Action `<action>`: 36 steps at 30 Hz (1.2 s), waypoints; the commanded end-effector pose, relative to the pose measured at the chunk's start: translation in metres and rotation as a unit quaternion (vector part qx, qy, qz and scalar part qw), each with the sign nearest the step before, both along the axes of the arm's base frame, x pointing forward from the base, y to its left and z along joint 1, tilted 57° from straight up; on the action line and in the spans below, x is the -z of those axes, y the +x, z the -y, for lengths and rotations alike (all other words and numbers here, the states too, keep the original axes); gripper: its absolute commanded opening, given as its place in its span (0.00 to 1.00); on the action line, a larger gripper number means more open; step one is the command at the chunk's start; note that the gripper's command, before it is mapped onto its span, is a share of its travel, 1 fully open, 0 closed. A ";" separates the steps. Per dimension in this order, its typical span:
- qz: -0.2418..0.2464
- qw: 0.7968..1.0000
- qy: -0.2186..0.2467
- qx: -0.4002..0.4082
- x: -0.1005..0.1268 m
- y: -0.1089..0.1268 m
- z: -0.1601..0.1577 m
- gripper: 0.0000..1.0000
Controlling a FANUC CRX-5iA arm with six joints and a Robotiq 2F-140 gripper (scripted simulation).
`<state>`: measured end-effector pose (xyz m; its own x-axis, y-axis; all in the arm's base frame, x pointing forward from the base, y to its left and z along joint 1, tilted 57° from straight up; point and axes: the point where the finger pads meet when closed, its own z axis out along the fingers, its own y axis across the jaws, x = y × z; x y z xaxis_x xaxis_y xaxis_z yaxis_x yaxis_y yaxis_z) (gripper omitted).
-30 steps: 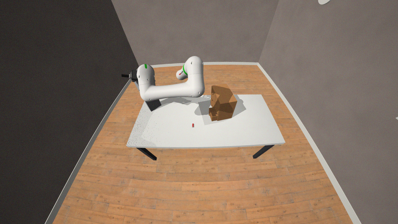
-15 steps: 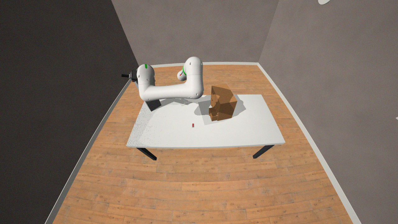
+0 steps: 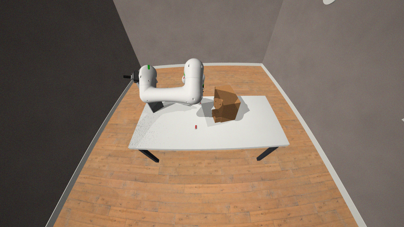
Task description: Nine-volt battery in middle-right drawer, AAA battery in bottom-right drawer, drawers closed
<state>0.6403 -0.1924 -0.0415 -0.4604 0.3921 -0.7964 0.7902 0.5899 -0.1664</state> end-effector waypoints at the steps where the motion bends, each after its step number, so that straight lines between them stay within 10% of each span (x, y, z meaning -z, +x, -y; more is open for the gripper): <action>1: 0.108 0.990 0.056 0.068 -0.016 -0.002 0.014 0.03; 4: 0.125 0.986 0.068 0.085 -0.024 -0.003 0.021 0.03; 21: 0.404 0.824 0.237 0.320 -0.082 -0.020 0.074 0.03; 22: 0.447 0.778 0.262 0.354 -0.089 -0.022 0.080 0.03; 36: 0.610 0.513 0.359 0.487 -0.136 -0.045 0.120 0.03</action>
